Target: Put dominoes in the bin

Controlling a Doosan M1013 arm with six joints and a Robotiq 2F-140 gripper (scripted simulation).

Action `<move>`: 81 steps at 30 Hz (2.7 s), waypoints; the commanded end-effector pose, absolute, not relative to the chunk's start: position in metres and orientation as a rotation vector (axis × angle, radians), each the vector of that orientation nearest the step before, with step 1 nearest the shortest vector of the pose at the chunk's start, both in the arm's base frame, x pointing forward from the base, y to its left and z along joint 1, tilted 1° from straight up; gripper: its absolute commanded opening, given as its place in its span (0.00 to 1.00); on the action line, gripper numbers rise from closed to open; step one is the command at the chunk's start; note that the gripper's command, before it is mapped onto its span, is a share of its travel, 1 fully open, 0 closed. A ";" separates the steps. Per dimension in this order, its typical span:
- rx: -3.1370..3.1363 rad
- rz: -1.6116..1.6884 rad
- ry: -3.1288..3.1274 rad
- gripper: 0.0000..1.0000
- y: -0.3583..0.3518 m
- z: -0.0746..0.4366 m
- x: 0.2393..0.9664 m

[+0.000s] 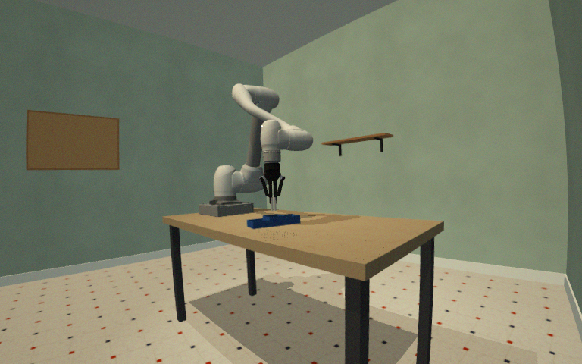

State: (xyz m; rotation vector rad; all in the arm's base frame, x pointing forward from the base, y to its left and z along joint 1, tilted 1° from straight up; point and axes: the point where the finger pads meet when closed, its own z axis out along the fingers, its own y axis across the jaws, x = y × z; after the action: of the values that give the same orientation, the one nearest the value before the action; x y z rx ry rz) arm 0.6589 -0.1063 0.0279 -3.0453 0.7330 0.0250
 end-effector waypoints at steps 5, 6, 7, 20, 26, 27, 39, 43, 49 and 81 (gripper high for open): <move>-3.045 0.017 0.735 0.05 -0.107 0.034 0.662; -3.045 0.017 0.735 0.05 -0.107 0.034 0.662; -3.045 0.017 0.735 0.05 -0.107 0.034 0.662; -3.045 0.017 0.735 0.05 -0.107 0.034 0.662; -3.045 0.017 0.735 0.05 -0.107 0.034 0.662; -3.045 0.017 0.735 0.05 -0.107 0.034 0.662; -3.045 0.017 0.735 0.05 -0.107 0.034 0.662; -3.045 0.017 0.735 0.05 -0.107 0.034 0.662; -3.045 0.017 0.735 0.05 -0.107 0.034 0.662; -3.045 0.017 0.735 0.05 -0.026 0.035 0.685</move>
State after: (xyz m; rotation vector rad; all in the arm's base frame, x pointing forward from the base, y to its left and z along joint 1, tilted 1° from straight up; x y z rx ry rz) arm 0.6825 -0.0276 0.0342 -3.0461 0.7326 0.0117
